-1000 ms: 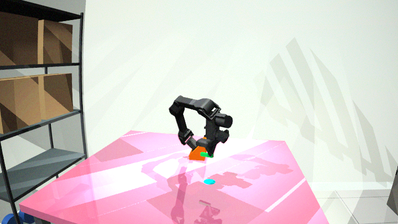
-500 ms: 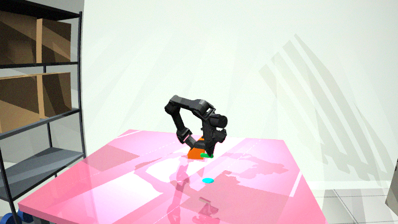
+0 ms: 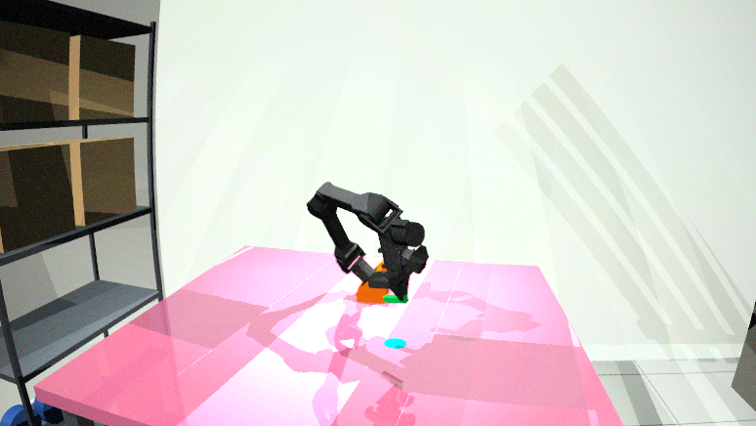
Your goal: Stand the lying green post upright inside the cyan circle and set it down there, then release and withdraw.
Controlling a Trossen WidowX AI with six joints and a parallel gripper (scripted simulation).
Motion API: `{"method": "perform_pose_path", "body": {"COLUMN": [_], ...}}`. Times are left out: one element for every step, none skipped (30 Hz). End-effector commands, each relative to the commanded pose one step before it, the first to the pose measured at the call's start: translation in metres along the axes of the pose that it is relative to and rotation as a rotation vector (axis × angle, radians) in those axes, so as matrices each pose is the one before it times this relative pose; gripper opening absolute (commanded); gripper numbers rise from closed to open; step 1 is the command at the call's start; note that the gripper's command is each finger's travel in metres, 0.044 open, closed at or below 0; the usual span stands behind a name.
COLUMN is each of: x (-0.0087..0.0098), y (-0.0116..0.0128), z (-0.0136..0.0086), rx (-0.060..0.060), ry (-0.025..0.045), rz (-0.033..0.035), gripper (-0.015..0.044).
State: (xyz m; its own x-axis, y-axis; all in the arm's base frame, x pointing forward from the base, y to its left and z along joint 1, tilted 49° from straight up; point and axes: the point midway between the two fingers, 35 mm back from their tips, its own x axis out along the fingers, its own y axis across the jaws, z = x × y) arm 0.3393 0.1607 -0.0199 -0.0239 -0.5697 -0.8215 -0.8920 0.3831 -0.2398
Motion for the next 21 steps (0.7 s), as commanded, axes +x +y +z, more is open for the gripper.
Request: {"method": "perform_pose_path", "body": {"x": [0.00382, 0.00047, 0.00047, 0.00046, 0.00045, 0.00045, 0.00044, 0.00044, 0.00043, 0.00042, 0.00042, 0.00041, 0.00040, 0.00040, 0.00039, 0.00038, 0.00037, 0.00037, 0.00036, 0.00035, 0.00035], "y": [0.00187, 0.00004, 0.00003, 0.00003, 0.00003, 0.00002, 0.00002, 0.00002, 0.00001, 0.00001, 0.00001, 0.00000, 0.00000, 0.00000, -0.00001, -0.00001, -0.00001, -0.00002, -0.00002, -0.00002, -0.00002], "z": [-0.00118, 0.00008, 0.00008, 0.00008, 0.00008, 0.00008, 0.00008, 0.00007, 0.00007, 0.00007, 0.00007, 0.00007, 0.00006, 0.00006, 0.00006, 0.00006, 0.00006, 0.00005, 0.00005, 0.00005, 0.00005], "rx": [-0.0032, 0.0006, 0.0006, 0.0006, 0.0005, 0.0005, 0.0005, 0.0005, 0.0005, 0.0004, 0.0004, 0.0004, 0.0004, 0.0004, 0.0004, 0.0003, 0.0003, 0.0003, 0.0003, 0.0003, 0.0002], "ry": [-0.01705, -0.00614, -0.00616, -0.00619, -0.00622, -0.00625, -0.00627, -0.00630, -0.00632, -0.00635, -0.00637, -0.00640, -0.00642, -0.00645, -0.00647, -0.00649, -0.00652, -0.00654, -0.00656, -0.00659, -0.00661], "rz": [0.02101, 0.00382, 0.00378, 0.00374, 0.00369, 0.00365, 0.00361, 0.00357, 0.00353, 0.00349, 0.00344, 0.00340, 0.00336, 0.00331, 0.00327, 0.00323, 0.00319, 0.00314, 0.00310, 0.00306, 0.00301], "gripper": [0.0022, 0.0022, 0.0022, 0.0022, 0.0022, 0.0022, 0.0022, 0.0022, 0.0022, 0.0022, 0.0022, 0.0022, 0.0022, 0.0022, 0.0022, 0.0022, 0.0022, 0.0022, 0.0022, 0.0022, 0.0022]}}
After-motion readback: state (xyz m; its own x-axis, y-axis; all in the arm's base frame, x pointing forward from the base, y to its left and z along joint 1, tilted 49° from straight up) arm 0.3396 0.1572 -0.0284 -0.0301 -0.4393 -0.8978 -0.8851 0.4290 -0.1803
